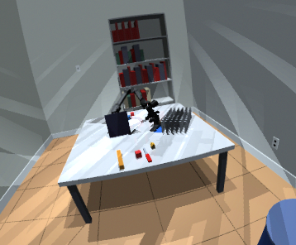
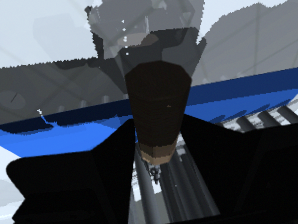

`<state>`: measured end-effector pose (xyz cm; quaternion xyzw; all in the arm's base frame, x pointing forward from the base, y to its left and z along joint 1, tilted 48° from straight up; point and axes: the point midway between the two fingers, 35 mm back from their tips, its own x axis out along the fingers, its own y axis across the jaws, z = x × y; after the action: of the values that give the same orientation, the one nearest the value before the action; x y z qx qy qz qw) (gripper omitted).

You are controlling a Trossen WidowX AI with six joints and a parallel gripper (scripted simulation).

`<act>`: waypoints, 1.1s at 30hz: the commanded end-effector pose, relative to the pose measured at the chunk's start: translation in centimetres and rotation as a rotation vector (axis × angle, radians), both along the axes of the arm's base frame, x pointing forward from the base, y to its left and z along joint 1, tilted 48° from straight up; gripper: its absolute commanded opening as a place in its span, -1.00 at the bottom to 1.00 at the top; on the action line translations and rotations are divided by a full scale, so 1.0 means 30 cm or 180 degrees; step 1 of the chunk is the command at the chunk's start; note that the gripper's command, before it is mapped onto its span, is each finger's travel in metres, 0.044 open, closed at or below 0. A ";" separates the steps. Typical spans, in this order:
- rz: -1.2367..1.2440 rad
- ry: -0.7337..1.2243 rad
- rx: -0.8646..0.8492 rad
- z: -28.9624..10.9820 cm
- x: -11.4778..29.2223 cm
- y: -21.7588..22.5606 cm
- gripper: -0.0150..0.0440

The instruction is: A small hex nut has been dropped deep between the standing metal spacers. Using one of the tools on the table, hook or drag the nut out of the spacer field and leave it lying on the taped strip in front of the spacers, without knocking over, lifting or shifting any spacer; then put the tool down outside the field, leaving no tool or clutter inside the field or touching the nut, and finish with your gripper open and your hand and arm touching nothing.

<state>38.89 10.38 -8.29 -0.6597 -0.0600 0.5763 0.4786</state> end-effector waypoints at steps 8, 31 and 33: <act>-0.0027 -0.0007 -0.0012 0.011 -0.015 0.000 -0.49; -0.0027 -0.0005 -0.0013 0.030 -0.048 0.007 -0.49; -0.0027 -0.0005 -0.0013 0.033 -0.050 0.006 -0.49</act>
<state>37.35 10.75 -7.53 -0.6588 -0.0602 0.5768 0.4793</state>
